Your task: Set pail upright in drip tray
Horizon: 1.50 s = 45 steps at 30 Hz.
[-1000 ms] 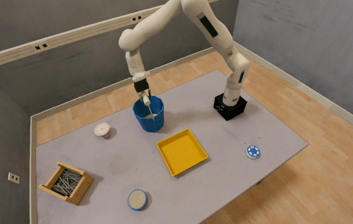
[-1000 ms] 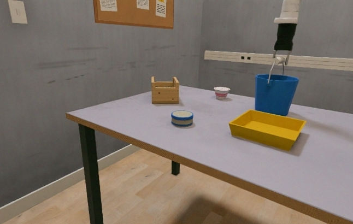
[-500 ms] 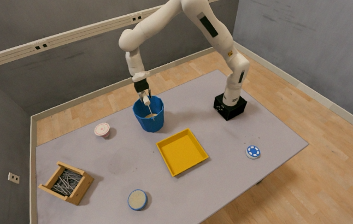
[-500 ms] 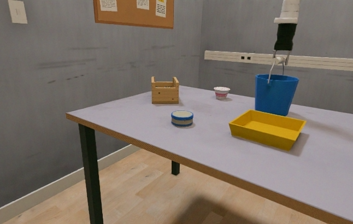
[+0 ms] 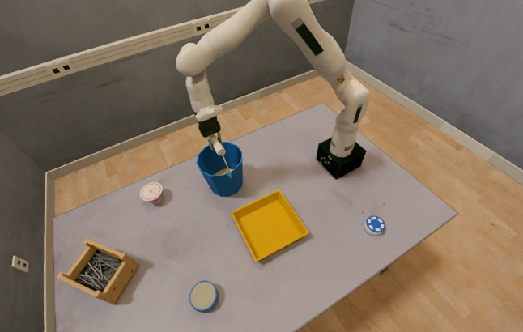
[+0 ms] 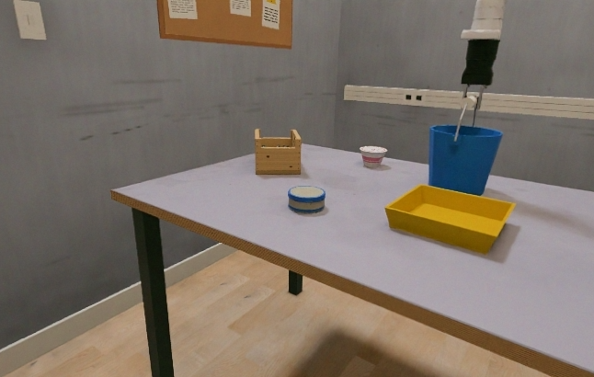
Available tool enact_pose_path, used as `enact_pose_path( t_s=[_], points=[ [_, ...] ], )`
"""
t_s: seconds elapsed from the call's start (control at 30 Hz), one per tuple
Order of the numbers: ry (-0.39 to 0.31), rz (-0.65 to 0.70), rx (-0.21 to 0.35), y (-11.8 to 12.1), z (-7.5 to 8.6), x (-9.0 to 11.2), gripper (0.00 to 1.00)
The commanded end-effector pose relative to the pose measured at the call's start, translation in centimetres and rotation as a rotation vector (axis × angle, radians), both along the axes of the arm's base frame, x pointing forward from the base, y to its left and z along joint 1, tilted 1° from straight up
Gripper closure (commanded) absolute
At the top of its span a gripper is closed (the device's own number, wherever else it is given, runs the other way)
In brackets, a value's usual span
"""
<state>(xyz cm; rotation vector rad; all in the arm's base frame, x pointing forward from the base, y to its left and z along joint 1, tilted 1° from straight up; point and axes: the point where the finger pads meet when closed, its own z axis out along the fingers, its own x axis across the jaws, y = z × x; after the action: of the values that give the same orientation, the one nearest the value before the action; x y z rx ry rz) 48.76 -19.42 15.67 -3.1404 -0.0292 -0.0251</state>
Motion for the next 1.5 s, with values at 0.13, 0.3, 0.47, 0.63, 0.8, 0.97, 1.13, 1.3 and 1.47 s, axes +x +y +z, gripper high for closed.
enact_pose_path(
  t_s=[0.13,0.3,0.47,0.63,0.8,0.97,1.13,1.3,1.47],
  points=[
    [-0.002,0.0,-0.001,0.0,0.1,0.1,1.0],
    [-0.002,0.0,-0.001,0.0,0.1,0.1,1.0],
    [-0.002,0.0,-0.001,0.0,0.1,0.1,1.0],
    [-0.002,0.0,-0.001,0.0,0.1,0.1,1.0],
    [-0.002,0.0,-0.001,0.0,0.1,0.1,1.0],
    [-0.002,0.0,-0.001,0.0,0.2,0.0,1.0],
    [-0.002,0.0,-0.001,0.0,0.3,0.0,1.0],
    [-0.002,0.0,-0.001,0.0,0.7,0.0,1.0],
    [-0.002,0.0,-0.001,0.0,1.1,0.0,1.0]
  ],
)
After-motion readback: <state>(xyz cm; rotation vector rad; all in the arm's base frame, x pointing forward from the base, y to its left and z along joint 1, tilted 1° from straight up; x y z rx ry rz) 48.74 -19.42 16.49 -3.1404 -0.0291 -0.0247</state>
